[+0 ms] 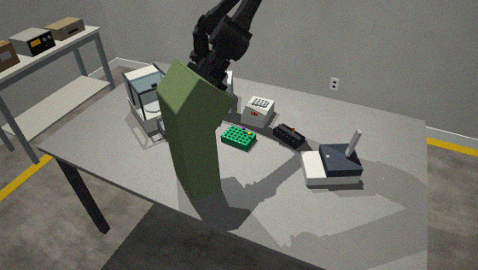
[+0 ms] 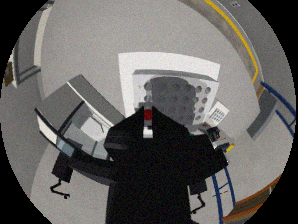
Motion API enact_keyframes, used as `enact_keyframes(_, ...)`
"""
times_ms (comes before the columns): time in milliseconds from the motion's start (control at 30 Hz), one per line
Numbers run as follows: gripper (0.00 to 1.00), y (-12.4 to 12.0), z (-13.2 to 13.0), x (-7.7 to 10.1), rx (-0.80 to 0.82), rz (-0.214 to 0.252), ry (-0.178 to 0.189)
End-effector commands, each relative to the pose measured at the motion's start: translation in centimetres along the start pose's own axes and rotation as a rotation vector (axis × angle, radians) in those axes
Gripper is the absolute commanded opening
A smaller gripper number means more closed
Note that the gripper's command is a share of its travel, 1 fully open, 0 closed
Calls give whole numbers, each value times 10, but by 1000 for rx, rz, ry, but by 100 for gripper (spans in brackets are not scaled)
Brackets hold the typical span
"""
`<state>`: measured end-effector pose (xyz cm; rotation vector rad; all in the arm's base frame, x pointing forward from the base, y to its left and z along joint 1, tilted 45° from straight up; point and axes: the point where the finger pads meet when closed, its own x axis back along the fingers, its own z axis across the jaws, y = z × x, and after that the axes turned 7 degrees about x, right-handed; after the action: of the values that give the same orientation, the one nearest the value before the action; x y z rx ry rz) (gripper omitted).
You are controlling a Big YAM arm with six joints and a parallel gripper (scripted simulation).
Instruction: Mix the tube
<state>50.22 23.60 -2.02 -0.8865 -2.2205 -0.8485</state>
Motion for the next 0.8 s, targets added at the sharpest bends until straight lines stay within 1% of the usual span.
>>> enact_keyframes(0,9,16,-1,-2,-11,-26,2)
enact_keyframes(100,9,15,-2,-5,-12,-21,0)
enact_keyframes(433,9,16,-3,-4,-16,-24,0)
enact_keyframes(767,9,14,-5,-10,-17,-16,-2)
